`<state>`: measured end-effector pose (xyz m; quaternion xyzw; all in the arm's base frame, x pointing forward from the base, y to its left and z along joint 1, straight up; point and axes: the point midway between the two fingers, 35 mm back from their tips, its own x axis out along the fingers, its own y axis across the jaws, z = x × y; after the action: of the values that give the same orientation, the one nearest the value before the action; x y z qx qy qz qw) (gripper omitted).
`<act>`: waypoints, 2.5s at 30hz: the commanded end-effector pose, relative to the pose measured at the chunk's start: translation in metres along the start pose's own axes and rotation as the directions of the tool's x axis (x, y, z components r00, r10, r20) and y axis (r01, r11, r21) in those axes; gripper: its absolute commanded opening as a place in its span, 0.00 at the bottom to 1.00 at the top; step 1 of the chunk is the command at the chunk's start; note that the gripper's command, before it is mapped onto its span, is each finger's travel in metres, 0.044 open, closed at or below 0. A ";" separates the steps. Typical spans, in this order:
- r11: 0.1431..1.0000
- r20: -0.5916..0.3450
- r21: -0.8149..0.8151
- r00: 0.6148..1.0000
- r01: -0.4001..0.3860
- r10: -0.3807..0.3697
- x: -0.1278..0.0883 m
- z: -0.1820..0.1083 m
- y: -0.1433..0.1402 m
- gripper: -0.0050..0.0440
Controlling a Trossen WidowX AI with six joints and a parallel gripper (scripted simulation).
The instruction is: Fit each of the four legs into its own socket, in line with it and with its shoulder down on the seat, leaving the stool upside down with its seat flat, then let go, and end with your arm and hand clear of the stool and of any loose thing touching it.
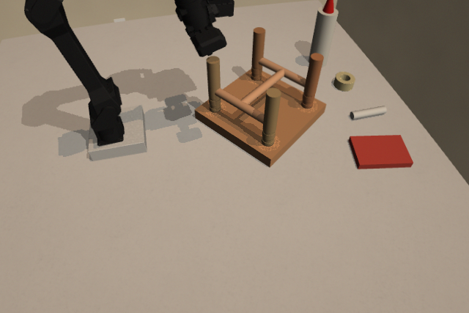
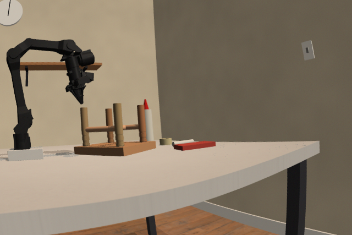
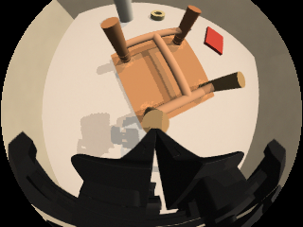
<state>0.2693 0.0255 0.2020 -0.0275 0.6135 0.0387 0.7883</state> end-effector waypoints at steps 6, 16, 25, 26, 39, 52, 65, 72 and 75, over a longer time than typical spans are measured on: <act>1.000 0.006 -0.003 1.000 0.000 0.000 0.009 -0.003 0.000 0.10; 1.000 0.006 -0.003 1.000 0.000 0.000 0.016 -0.004 0.000 0.10; 1.000 0.006 -0.003 1.000 0.000 0.000 0.024 -0.006 0.000 0.10; 1.000 0.006 -0.003 1.000 0.000 0.000 0.025 -0.006 0.000 0.10; 1.000 0.006 -0.003 1.000 0.000 0.000 0.035 -0.009 0.000 0.10; 1.000 0.006 -0.003 1.000 0.000 0.000 0.038 -0.010 0.000 0.10; 1.000 0.006 -0.003 1.000 0.000 0.000 0.040 -0.010 0.000 0.10; 1.000 0.006 -0.003 1.000 0.000 0.000 0.040 -0.011 0.000 0.10; 1.000 0.006 -0.003 1.000 0.000 0.000 0.041 -0.011 0.000 0.10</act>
<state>0.2712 0.0264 0.1863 -0.0258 0.5792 0.0415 0.8137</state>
